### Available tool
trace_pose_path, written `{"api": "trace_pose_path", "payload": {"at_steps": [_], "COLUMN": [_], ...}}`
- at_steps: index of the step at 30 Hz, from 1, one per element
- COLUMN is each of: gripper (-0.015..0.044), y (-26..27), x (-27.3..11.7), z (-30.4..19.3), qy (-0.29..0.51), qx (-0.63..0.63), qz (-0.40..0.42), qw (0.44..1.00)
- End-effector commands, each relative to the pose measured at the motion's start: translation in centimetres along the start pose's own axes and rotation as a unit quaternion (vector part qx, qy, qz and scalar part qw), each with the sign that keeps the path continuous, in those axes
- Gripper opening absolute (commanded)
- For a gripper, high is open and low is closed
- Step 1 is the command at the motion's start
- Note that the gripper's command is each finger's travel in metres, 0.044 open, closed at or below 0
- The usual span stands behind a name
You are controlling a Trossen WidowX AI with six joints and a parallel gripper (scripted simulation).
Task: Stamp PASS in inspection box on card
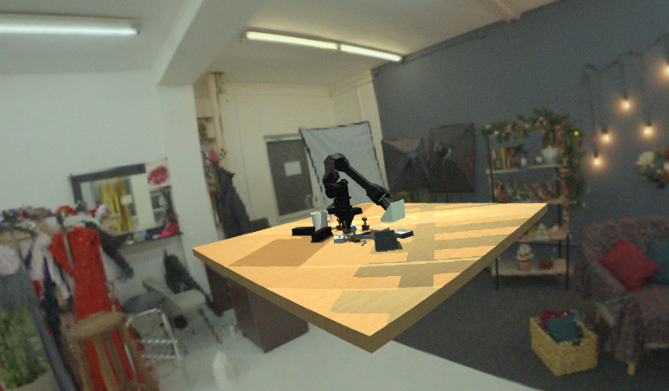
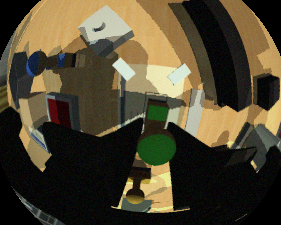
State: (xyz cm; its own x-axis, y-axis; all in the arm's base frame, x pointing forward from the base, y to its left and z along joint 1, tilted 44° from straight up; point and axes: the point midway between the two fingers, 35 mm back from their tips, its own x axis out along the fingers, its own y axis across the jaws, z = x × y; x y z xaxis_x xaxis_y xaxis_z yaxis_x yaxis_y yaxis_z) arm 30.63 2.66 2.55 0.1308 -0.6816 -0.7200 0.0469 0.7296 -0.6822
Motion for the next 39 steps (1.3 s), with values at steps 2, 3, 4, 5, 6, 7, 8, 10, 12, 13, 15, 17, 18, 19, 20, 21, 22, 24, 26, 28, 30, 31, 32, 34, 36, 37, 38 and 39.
{"api": "trace_pose_path", "payload": {"at_steps": [2,3,4,5,6,7,8,10,12,13,15,17,18,19,20,21,22,24,26,28,30,31,32,34,36,37,38,39], "gripper": [0.0,0.0,0.0,0.0,0.0,0.0,0.0,0.0,0.0,0.0,0.0,0.0,0.0,0.0,0.0,0.0,0.0,0.0,0.0,0.0,0.0,0.0,0.0,0.0,0.0,0.0,0.0,0.0], "y": [0.0,0.0,0.1,0.1,0.1,0.1,0.1,0.1,0.1,0.1,0.1,0.1,0.1,0.1,0.1,0.1,0.1,0.1,0.1,0.1,0.1,0.1,0.1,0.1,0.1,0.1,0.0,0.0], "x": [-0.3,-0.5,-0.6,-0.8,-0.9,-1.1,-1.3,-1.6,-1.9,-2.1,-2.4,-2.7,-2.9,-3.0,-3.2,-3.3,-3.5,-3.8,-4.2,-4.5,-4.8,-5.0,-5.1,-5.5,-5.8,-5.9,-6.1,-6.2], "z": [0.2,0.2,0.2,0.2,0.2,0.2,0.2,0.3,0.3,0.3,0.3,0.3,0.3,0.3,0.3,0.3,0.3,0.3,0.3,0.3,0.3,0.3,0.3,0.3,0.2,0.2,0.2,0.2], "qy": [-0.003,-0.003,-0.003,-0.003,-0.003,-0.003,-0.003,-0.003,-0.003,-0.003,-0.003,-0.003,-0.003,-0.003,-0.003,-0.002,-0.002,-0.002,-0.002,-0.002,-0.002,-0.002,-0.002,-0.002,-0.002,-0.002,-0.002,-0.002], "qx": [0.003,0.003,0.003,0.003,0.002,0.002,0.002,0.002,0.002,0.002,0.002,0.002,0.002,0.002,0.002,0.002,0.002,0.002,0.002,0.002,0.002,0.002,0.002,0.002,0.002,0.002,0.002,0.002], "qz": [0.002,0.002,0.002,0.002,0.002,0.002,0.002,0.003,0.003,0.003,0.003,0.003,0.003,0.003,0.003,0.003,0.003,0.003,0.003,0.003,0.003,0.003,0.003,0.003,0.003,0.003,0.003,0.003], "qw": [1.0,1.0,1.0,1.0,1.0,1.0,1.0,1.0,1.0,1.0,1.0,1.0,1.0,1.0,1.0,1.0,1.0,1.0,1.0,1.0,1.0,1.0,1.0,1.0,1.0,1.0,1.0,1.0]}}
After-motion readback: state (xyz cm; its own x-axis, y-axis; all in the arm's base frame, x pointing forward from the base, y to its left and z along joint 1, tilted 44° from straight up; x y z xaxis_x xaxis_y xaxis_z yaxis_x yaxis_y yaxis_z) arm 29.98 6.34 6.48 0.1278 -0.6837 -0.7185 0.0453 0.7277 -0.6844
